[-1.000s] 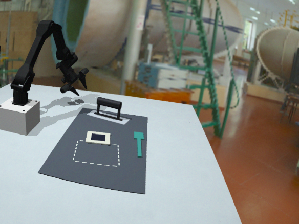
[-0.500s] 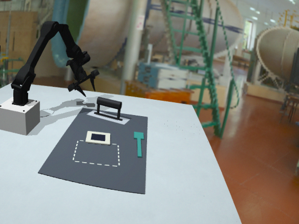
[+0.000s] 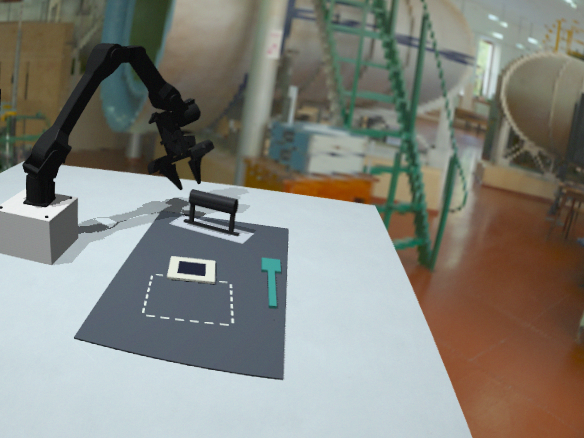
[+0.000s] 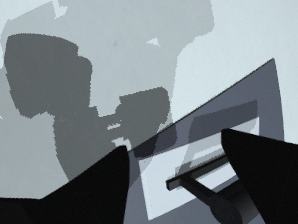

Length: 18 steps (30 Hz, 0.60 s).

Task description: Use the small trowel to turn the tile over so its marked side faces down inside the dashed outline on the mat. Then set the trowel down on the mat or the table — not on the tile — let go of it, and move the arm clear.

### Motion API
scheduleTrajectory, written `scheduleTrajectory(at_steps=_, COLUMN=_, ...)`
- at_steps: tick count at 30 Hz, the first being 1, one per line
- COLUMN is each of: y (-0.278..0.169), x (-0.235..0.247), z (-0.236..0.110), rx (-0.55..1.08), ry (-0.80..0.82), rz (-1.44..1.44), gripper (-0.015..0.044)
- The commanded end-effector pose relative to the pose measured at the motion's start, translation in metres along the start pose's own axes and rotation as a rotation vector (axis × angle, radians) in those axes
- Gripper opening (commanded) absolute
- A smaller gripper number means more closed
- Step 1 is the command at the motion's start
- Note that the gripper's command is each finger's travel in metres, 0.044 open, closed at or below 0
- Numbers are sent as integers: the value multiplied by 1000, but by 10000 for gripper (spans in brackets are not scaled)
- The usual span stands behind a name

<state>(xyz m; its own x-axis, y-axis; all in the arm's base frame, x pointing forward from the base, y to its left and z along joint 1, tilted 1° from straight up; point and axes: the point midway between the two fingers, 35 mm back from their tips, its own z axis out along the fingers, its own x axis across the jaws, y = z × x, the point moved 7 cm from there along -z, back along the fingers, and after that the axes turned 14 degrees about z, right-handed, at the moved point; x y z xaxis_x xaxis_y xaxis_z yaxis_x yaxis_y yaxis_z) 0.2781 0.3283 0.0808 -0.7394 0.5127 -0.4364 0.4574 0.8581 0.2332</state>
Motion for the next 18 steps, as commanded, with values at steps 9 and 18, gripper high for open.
scheduleTrajectory(at_steps=9, y=-1, x=-47, z=8, rx=75, ry=67, rz=371, gripper=270)
scheduleTrajectory(at_steps=18, y=-5, x=-80, z=12, rx=151, ry=108, rz=662, gripper=270)
